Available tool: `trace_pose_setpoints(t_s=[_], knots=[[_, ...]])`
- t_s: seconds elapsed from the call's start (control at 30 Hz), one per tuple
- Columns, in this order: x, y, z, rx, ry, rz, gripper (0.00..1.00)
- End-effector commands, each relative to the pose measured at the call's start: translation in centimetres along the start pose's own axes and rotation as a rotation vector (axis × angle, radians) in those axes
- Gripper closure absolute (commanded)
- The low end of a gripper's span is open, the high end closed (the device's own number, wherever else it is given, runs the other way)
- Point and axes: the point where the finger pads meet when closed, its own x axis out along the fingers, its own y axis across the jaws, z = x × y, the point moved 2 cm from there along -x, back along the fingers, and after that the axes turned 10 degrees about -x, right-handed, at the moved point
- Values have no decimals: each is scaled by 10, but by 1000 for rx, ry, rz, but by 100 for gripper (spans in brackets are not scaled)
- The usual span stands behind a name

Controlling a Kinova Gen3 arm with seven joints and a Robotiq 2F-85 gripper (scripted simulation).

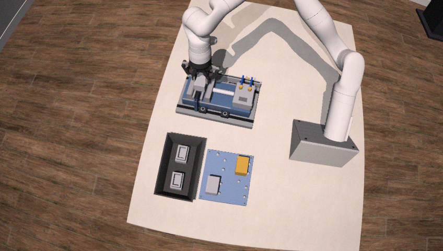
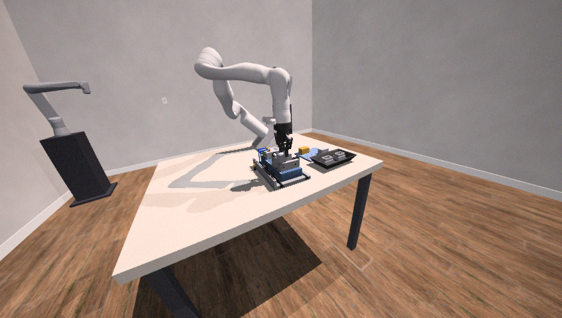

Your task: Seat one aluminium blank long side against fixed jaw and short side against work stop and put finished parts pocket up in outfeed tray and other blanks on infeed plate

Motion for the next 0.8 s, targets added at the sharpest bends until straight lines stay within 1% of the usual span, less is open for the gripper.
trace_pose_setpoints(t_s=[0.0, 0.77], knots=[[4, -2, -2, 8, 3, -5, 100], [9, -1, -2, 9, 6, -3, 100]])
